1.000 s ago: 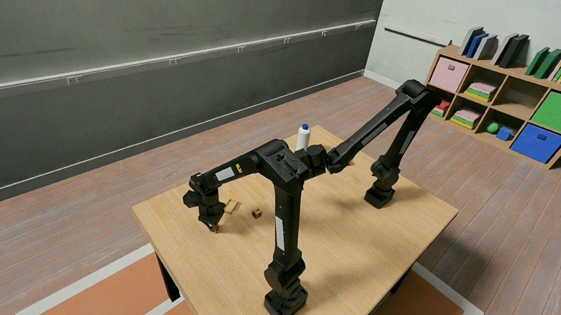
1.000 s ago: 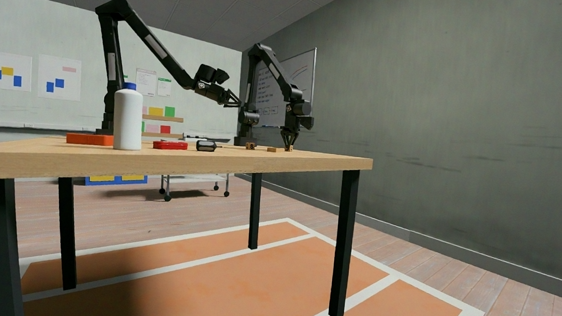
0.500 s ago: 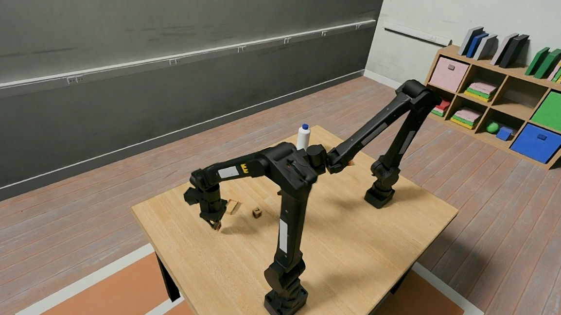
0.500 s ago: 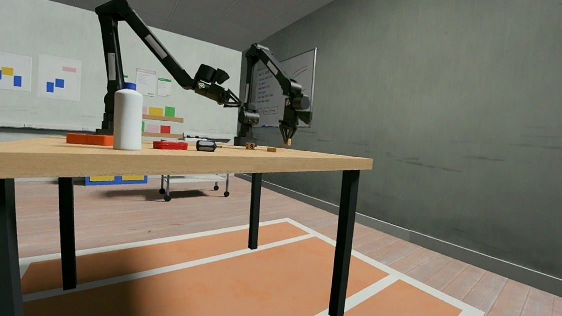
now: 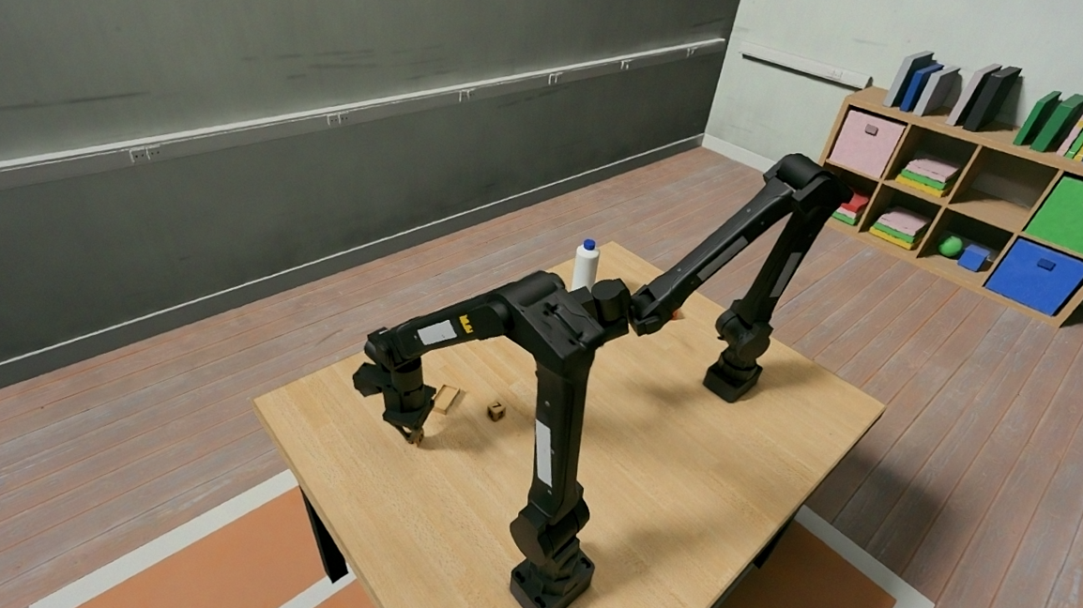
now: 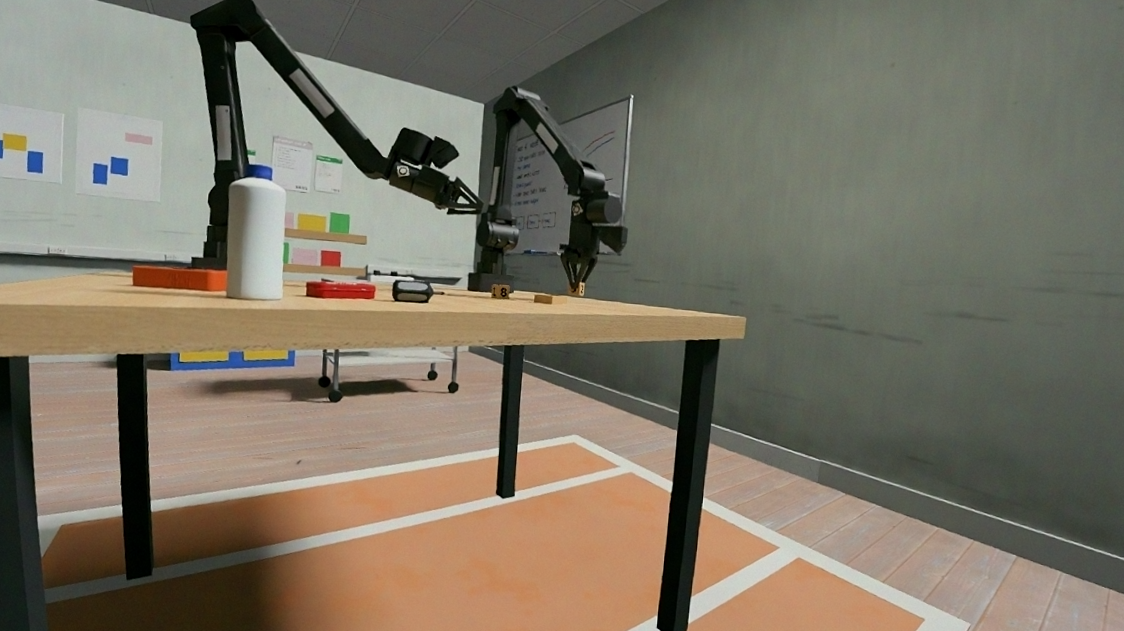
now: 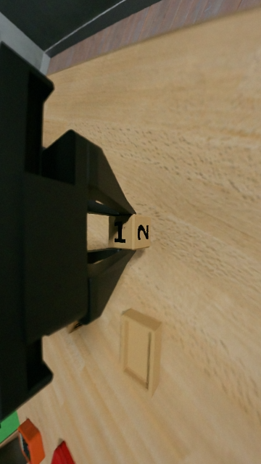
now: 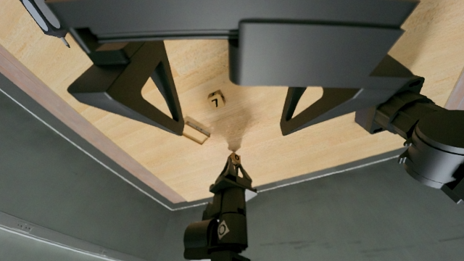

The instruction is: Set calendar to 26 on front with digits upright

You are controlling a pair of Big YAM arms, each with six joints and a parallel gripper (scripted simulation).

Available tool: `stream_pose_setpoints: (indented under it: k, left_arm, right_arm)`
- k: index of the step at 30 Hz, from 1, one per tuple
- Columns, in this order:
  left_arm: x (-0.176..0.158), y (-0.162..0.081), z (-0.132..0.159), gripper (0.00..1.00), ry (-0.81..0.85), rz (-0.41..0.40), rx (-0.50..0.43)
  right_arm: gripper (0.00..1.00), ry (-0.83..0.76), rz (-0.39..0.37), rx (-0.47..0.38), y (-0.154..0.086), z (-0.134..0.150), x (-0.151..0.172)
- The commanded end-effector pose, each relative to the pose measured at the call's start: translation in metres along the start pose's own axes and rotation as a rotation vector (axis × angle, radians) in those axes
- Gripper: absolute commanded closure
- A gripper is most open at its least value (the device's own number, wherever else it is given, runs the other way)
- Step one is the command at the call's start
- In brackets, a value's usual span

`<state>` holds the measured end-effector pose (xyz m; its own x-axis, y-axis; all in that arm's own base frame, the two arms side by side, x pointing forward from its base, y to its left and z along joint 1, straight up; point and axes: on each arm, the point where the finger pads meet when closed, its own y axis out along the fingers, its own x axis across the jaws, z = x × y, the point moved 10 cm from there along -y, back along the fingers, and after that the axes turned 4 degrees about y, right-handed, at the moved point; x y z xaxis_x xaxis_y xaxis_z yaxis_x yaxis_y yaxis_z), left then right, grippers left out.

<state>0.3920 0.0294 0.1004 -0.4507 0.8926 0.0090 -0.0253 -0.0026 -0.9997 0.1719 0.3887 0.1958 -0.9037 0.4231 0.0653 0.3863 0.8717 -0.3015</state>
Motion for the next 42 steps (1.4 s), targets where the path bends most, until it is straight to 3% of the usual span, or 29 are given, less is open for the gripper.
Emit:
stream_pose_setpoints:
  k: [1, 7, 19, 22, 37, 39, 42]
  left_arm:
    - [-0.007, -0.003, -0.016, 0.76, -0.005, 0.013, -0.031]
    - [-0.007, -0.009, -0.015, 0.76, 0.078, 0.016, -0.043]
    - [-0.007, -0.009, -0.006, 0.76, 0.661, -0.002, -0.051]
    - [-0.007, -0.009, -0.006, 0.76, 0.701, -0.003, -0.051]
    - [-0.007, -0.009, -0.006, 0.76, 1.364, -0.026, -0.058]
    - [-0.007, -0.009, -0.006, 0.76, 1.364, -0.026, -0.058]
    - [-0.006, -0.009, -0.006, 0.76, 1.493, -0.03, -0.059]
  right_arm:
    - [0.0, 0.0, -0.005, -0.033, 0.005, -0.015, 0.002]
    - [0.0, 0.0, -0.005, -0.033, 0.005, -0.015, 0.002]
    - [0.0, 0.0, -0.005, -0.033, 0.005, -0.015, 0.002]
    - [0.0, 0.0, -0.005, -0.033, 0.005, -0.015, 0.002]
    - [0.0, 0.0, -0.005, -0.033, 0.005, -0.015, 0.002]
    - [0.0, 0.0, -0.005, -0.033, 0.005, -0.015, 0.002]
    - [0.0, 0.0, -0.005, -0.033, 0.005, -0.015, 0.002]
